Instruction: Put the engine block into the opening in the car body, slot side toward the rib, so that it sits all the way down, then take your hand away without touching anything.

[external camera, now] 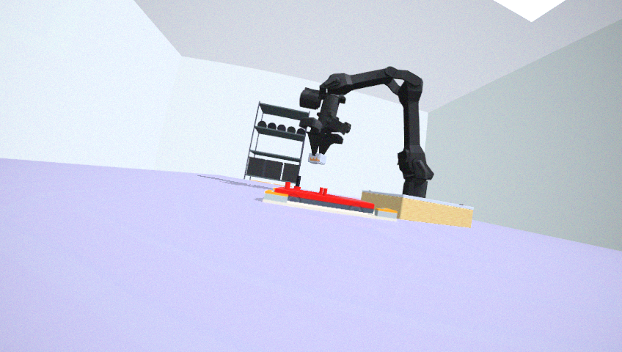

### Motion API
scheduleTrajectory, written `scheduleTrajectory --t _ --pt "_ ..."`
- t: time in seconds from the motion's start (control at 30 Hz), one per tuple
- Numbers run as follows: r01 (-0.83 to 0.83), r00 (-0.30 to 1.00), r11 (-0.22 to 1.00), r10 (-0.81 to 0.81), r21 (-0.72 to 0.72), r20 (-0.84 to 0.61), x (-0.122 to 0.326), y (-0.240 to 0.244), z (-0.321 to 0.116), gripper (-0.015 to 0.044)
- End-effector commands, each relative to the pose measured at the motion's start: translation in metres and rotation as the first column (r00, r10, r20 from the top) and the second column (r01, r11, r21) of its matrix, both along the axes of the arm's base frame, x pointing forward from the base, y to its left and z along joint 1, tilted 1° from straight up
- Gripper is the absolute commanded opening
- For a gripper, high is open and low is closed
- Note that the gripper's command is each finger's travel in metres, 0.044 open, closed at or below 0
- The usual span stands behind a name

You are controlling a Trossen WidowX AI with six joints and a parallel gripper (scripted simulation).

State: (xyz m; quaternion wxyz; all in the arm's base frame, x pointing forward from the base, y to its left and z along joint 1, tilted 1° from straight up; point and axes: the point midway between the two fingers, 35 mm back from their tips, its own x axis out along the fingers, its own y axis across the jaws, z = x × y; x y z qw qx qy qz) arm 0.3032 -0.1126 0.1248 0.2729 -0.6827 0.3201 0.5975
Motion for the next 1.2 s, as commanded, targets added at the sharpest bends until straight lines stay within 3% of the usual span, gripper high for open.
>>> scheduleTrajectory --t 0.0,0.53,1.17 --pt "0.133 0.991 0.991 -0.133 0.027 0.005 0.007 0.009 -0.007 0.0" --pt "0.56 0.826 0.823 -0.564 0.092 0.017 0.025 0.038 -0.018 0.0" --pt "0.905 0.405 0.399 -0.914 0.148 -0.015 0.041 0.075 -0.033 0.0"
